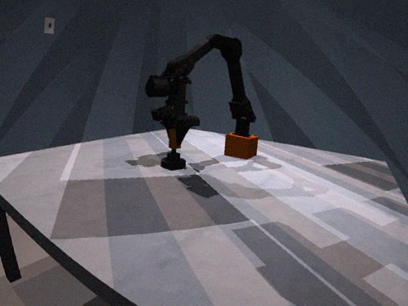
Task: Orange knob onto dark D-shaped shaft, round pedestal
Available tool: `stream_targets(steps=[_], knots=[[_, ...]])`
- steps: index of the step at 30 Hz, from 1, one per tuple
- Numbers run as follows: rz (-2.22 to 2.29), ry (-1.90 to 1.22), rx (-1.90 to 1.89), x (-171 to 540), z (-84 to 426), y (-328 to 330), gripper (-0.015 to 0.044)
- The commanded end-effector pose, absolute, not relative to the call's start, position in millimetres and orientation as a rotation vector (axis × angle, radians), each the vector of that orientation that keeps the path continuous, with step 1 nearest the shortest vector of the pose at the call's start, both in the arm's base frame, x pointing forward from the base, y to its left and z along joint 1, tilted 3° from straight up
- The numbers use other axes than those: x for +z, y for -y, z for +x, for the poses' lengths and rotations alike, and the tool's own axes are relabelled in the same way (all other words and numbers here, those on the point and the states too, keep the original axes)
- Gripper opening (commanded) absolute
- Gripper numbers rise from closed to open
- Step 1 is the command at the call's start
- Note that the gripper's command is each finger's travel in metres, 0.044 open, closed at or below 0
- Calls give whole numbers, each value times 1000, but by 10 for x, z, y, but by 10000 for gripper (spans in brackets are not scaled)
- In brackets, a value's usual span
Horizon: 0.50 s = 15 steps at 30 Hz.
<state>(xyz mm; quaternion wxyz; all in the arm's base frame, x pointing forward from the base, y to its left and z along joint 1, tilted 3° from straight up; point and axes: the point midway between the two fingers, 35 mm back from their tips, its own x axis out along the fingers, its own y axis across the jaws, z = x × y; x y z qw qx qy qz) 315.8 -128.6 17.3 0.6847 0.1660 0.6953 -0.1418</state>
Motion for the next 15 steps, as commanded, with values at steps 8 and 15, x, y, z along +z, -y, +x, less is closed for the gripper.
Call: stream_targets(steps=[8, 15], knots=[[372, -1551, -325, 160, 3219, 1314, 0], [372, -1552, -325, 141, 3210, 1311, 0]])
